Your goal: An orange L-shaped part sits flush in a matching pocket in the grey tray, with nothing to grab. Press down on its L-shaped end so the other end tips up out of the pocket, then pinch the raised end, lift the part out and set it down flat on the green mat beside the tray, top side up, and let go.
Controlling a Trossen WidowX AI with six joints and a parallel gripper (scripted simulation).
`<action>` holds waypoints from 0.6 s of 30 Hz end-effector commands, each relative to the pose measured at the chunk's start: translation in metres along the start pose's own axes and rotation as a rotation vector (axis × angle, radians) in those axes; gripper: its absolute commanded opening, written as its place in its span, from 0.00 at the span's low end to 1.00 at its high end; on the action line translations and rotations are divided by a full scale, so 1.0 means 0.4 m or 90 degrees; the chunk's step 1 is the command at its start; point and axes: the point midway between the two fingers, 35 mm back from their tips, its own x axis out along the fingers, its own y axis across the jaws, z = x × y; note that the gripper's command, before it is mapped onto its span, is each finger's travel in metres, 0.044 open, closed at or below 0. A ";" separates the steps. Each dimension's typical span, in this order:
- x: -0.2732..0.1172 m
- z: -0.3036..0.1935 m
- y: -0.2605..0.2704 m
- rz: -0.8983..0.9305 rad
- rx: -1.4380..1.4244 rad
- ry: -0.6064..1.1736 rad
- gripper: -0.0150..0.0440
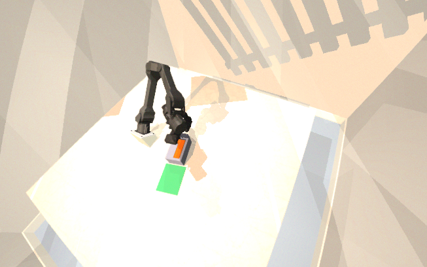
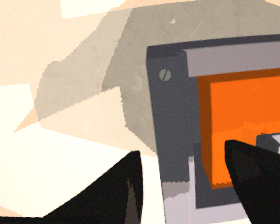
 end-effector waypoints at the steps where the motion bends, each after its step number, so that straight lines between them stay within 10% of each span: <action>1: 0.022 0.003 0.003 -0.003 -0.001 -0.011 0.56; 18: 0.078 0.005 0.002 -0.004 -0.001 -0.011 0.56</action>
